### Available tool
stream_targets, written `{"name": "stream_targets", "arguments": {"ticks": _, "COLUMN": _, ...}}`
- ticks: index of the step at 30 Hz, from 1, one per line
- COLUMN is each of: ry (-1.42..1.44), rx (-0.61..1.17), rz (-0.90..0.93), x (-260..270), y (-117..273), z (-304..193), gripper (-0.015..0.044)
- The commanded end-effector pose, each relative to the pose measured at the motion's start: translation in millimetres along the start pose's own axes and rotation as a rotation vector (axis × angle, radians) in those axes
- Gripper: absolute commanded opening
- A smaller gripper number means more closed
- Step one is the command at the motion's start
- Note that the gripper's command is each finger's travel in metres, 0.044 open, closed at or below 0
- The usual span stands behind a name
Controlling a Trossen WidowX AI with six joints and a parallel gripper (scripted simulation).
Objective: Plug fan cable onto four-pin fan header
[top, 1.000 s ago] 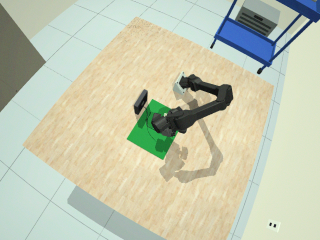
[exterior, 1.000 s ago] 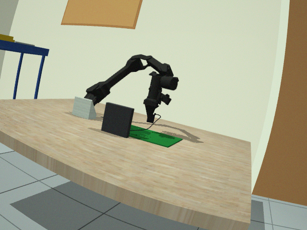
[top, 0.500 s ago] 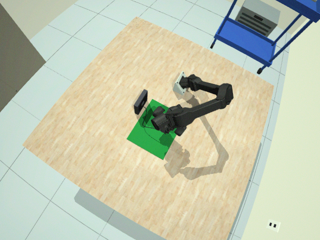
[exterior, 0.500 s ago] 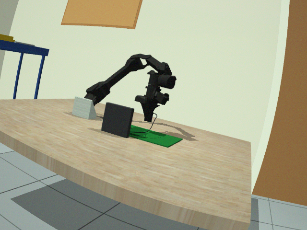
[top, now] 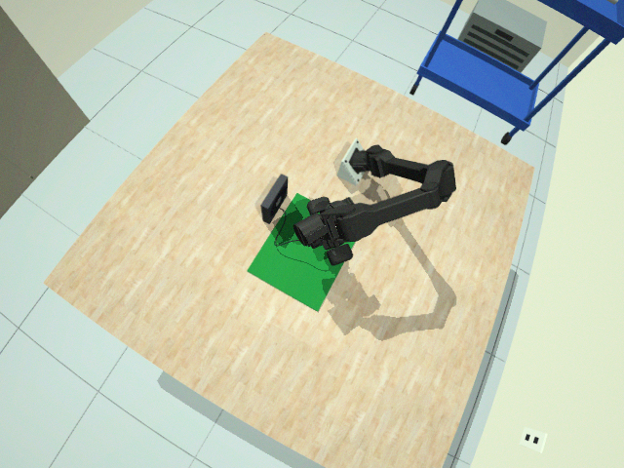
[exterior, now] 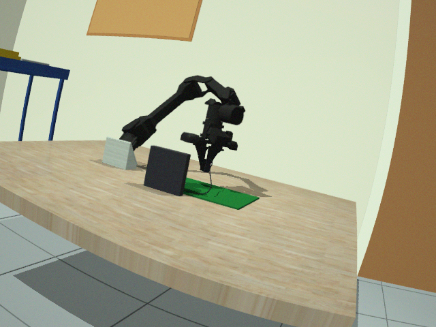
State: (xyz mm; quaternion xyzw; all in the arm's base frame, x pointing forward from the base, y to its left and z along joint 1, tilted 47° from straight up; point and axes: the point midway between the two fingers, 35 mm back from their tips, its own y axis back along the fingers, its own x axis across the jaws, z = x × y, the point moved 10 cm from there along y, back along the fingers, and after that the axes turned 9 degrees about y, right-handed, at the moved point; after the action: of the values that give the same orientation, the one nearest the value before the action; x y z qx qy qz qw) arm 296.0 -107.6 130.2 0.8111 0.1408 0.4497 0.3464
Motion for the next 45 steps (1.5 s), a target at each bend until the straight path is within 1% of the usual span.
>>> {"name": "stream_targets", "arguments": {"ticks": 1, "ry": -0.158, "rx": -0.001, "rz": -0.003, "x": -6, "y": 0, "z": -3, "gripper": 0.0000}}
{"name": "stream_targets", "arguments": {"ticks": 45, "ry": -1.689, "rx": -0.001, "rz": -0.004, "x": -47, "y": -2, "z": -26, "gripper": 0.0000}}
